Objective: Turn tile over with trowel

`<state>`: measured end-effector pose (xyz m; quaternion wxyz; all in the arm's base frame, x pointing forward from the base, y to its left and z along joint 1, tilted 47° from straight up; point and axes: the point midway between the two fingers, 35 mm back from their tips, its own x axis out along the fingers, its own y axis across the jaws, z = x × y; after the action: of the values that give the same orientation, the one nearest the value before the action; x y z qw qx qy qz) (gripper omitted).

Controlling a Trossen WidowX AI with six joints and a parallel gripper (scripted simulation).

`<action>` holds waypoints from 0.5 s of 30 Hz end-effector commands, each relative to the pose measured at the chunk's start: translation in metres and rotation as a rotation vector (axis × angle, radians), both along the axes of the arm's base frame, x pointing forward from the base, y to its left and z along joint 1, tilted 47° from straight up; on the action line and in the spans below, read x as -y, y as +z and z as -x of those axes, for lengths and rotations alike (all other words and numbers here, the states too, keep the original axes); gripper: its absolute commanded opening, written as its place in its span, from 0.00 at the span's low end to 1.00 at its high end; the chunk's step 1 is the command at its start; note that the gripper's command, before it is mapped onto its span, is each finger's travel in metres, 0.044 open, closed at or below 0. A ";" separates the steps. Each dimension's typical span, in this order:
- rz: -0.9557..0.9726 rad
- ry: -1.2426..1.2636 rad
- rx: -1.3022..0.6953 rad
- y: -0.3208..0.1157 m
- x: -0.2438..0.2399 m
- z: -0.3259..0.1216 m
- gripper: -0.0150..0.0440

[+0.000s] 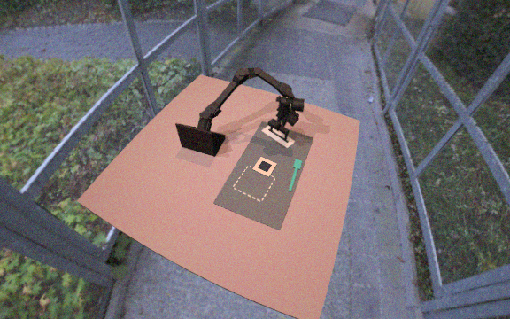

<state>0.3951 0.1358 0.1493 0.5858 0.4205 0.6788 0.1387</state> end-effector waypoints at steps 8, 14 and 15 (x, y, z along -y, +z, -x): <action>0.004 -0.003 -0.009 -0.003 -0.001 0.001 0.47; 0.004 -0.003 -0.009 -0.003 -0.001 0.001 0.47; 0.004 -0.003 -0.009 -0.003 -0.001 0.001 0.47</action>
<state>0.3945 0.1371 0.1474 0.5847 0.4210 0.6797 0.1376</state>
